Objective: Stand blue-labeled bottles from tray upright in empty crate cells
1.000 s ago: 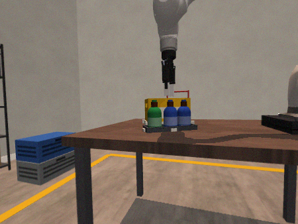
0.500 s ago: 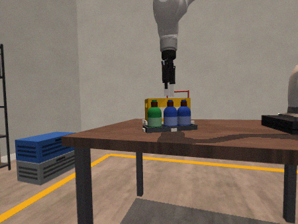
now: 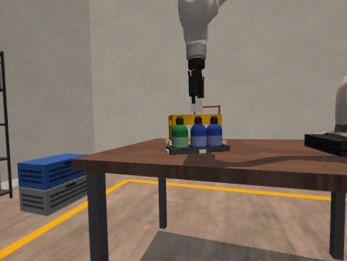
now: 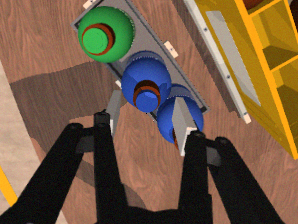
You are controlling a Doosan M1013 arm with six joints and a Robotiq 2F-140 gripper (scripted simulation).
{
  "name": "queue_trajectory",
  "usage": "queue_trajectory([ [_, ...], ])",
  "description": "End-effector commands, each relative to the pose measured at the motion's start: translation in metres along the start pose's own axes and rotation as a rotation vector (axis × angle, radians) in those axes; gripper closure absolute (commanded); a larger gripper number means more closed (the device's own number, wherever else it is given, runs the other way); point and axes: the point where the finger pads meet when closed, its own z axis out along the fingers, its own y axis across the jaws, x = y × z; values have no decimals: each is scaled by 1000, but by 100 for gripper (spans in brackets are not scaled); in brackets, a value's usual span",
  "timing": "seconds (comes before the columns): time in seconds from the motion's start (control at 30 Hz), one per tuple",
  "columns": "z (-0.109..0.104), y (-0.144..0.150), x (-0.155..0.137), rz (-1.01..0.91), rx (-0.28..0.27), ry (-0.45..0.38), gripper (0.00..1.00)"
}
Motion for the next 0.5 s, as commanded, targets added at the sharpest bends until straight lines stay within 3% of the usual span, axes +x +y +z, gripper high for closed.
queue_trajectory([
  [0.0, 0, 0, 0, 0, 0, 0, 62],
  [0.47, 3, 0, 0, 0, 0, 0, 62],
])
